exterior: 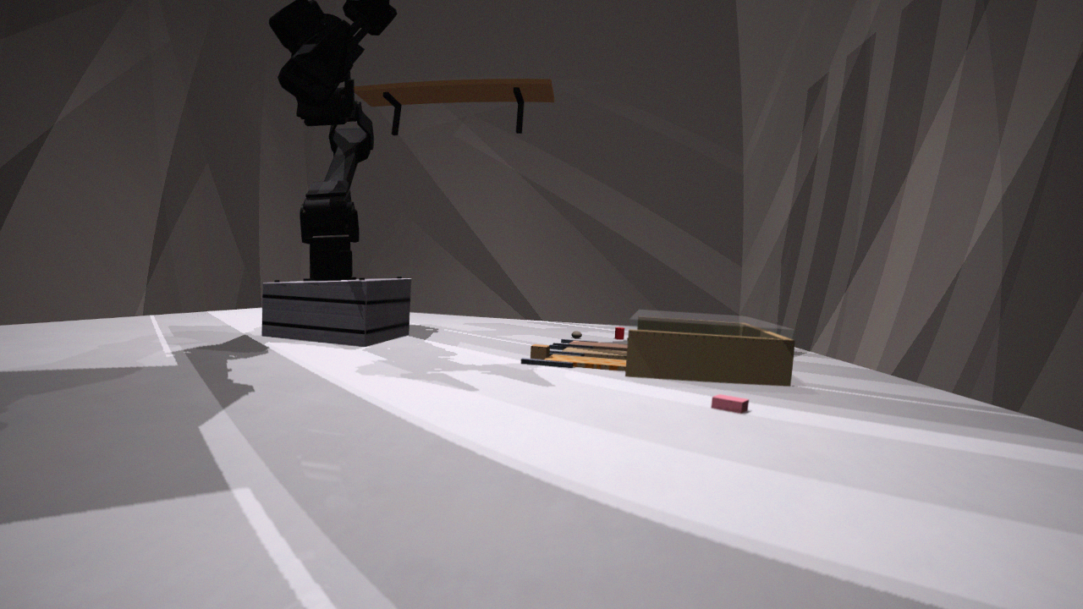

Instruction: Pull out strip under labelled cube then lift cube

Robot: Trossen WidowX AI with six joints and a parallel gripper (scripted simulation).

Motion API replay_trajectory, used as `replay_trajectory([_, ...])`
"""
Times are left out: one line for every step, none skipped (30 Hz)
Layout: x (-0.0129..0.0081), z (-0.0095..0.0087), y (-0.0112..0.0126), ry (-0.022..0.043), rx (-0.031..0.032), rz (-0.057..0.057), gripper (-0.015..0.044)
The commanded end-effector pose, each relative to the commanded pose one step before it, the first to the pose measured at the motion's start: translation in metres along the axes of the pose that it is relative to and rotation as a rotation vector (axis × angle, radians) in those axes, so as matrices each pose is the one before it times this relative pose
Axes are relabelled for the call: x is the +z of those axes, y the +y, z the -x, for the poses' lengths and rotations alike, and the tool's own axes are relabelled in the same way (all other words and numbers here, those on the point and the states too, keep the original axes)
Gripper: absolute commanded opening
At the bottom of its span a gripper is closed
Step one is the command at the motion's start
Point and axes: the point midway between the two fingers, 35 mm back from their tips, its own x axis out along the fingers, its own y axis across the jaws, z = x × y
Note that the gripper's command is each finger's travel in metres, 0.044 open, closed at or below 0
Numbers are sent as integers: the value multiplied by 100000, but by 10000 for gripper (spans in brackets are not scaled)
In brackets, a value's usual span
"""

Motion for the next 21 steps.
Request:
replay_trajectory([-4400,-1914,-312,14523,-2120,6915,400])
replay_trajectory([-1187,-547,74,3970,-314,2122,400])
replay_trajectory([-1210,-544,124,4039,-229,2305,400])
replay_trajectory([-1228,-539,176,4096,-138,2489,400])
replay_trajectory([-1237,-534,226,4130,-64,2705,400])
replay_trajectory([-1210,-522,259,4064,-76,3006,400])
replay_trajectory([-1180,-510,291,3996,-81,3299,400])
replay_trajectory([-1174,-501,341,3998,-3,3517,400])
replay_trajectory([-1175,-493,399,4022,114,3707,400])
replay_trajectory([-1172,-485,458,4035,233,3898,400])
replay_trajectory([-1164,-476,517,4038,353,4090,400])
replay_trajectory([-1153,-466,575,4029,474,4283,400])
replay_trajectory([-1137,-455,633,4010,594,4475,400])
replay_trajectory([-1198,-474,740,4264,763,5018,400])
replay_trajectory([-1185,-466,815,4271,909,5308,400])
replay_trajectory([-1151,-451,879,4209,1042,5533,400])
replay_trajectory([-1113,-436,942,4134,1170,5757,400])
replay_trajectory([-1069,-420,1002,4047,1290,5980,400])
replay_trajectory([-1021,-403,1058,3948,1403,6200,400])
replay_trajectory([-968,-386,1112,3839,1506,6418,400])
replay_trajectory([-911,-367,1162,3720,1600,6632,400])
